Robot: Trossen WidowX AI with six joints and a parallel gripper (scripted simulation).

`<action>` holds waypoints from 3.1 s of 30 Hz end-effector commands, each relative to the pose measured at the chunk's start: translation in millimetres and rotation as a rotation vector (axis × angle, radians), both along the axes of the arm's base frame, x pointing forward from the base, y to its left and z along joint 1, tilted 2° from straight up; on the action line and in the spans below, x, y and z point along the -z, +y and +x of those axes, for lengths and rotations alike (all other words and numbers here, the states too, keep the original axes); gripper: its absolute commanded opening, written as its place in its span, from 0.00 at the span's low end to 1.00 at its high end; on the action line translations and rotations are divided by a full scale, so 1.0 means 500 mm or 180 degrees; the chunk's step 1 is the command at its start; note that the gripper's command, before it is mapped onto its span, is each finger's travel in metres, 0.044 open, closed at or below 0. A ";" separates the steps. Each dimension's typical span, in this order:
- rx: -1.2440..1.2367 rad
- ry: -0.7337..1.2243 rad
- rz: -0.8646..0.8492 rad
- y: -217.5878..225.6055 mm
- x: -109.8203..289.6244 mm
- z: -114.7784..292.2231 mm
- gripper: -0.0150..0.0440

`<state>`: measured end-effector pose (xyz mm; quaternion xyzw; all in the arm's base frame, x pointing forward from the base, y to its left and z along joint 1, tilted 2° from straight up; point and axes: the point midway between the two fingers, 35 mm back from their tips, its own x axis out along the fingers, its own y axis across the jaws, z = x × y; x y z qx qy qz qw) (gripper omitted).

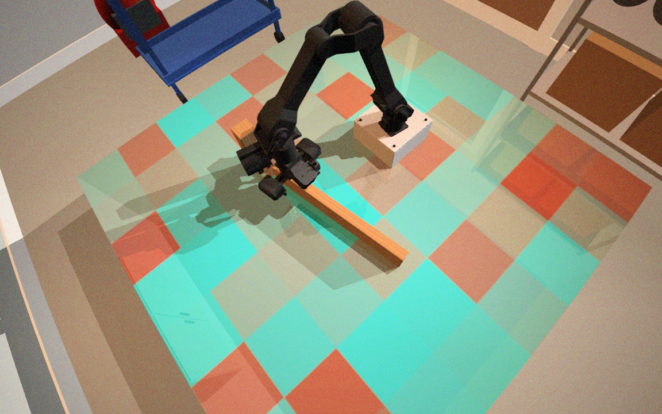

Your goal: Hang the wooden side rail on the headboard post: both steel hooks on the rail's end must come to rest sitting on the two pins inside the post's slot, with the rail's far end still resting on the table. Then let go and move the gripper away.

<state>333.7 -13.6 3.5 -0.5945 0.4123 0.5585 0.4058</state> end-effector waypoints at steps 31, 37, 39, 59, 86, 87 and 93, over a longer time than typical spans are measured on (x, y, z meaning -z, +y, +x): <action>-0.0011 0.0010 0.0016 0.000 0.042 -0.004 0.31; -0.0011 0.0010 0.0016 0.000 0.042 -0.004 0.25; -0.0004 0.0009 0.0016 0.000 0.042 -0.004 0.25; 0.0537 -0.0013 0.0036 0.005 0.041 0.019 0.25; 0.0628 -0.0019 0.0040 0.010 0.039 0.043 0.25; 0.0628 -0.0019 0.0040 0.010 0.039 0.044 0.25; 0.0628 -0.0020 0.0040 0.011 0.039 0.049 0.25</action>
